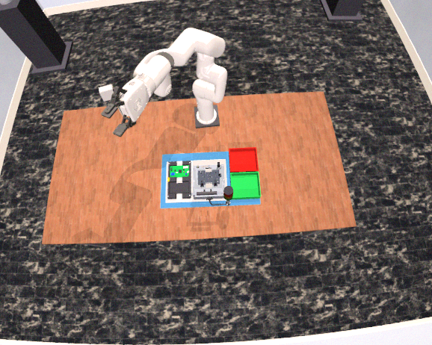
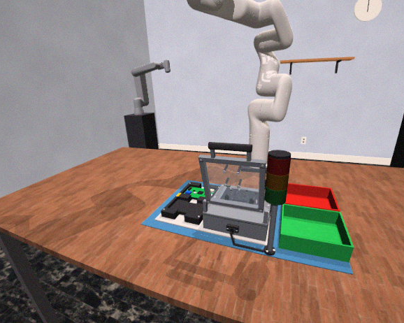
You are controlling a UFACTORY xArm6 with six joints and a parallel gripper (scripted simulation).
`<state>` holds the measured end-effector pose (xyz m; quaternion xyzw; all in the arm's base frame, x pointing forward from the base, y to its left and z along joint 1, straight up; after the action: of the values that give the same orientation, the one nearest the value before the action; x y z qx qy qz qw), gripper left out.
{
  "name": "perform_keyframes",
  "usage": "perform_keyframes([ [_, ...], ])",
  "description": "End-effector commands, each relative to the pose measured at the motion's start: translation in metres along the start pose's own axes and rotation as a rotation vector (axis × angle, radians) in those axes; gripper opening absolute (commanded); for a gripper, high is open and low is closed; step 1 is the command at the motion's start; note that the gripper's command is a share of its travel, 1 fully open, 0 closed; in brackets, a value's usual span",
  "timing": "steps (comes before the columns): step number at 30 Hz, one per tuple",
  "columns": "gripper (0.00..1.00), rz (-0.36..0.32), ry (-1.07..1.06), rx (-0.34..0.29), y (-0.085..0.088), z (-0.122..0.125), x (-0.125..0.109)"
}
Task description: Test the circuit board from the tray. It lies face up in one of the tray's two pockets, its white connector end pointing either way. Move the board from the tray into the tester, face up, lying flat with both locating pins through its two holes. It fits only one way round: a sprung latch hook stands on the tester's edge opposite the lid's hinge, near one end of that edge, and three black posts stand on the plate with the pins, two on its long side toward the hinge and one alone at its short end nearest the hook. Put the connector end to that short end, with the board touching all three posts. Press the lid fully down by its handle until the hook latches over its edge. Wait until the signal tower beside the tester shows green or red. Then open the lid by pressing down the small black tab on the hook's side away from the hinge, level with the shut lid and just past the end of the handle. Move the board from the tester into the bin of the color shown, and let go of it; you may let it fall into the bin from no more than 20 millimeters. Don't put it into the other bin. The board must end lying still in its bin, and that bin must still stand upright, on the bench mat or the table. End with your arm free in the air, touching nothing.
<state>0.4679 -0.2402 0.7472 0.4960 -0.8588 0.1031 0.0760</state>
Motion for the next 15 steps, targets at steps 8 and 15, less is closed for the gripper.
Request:
perform_keyframes([
  [8, 1.0, -0.185, 0.218, -0.186, -0.012, 0.059, -0.051],
  [15, 1.0, -0.269, 0.329, -0.265, -0.012, 0.091, -0.078],
])
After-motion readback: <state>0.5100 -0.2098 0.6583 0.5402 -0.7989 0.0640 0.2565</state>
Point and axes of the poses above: the point where the finger pads meet when closed, its own y axis back along the fingers, its own z axis across the jaws, x = y × z, the point moved 2 cm from there along y, back along the fingers, and after that the axes turned 15 degrees about y, right-handed, at the moved point
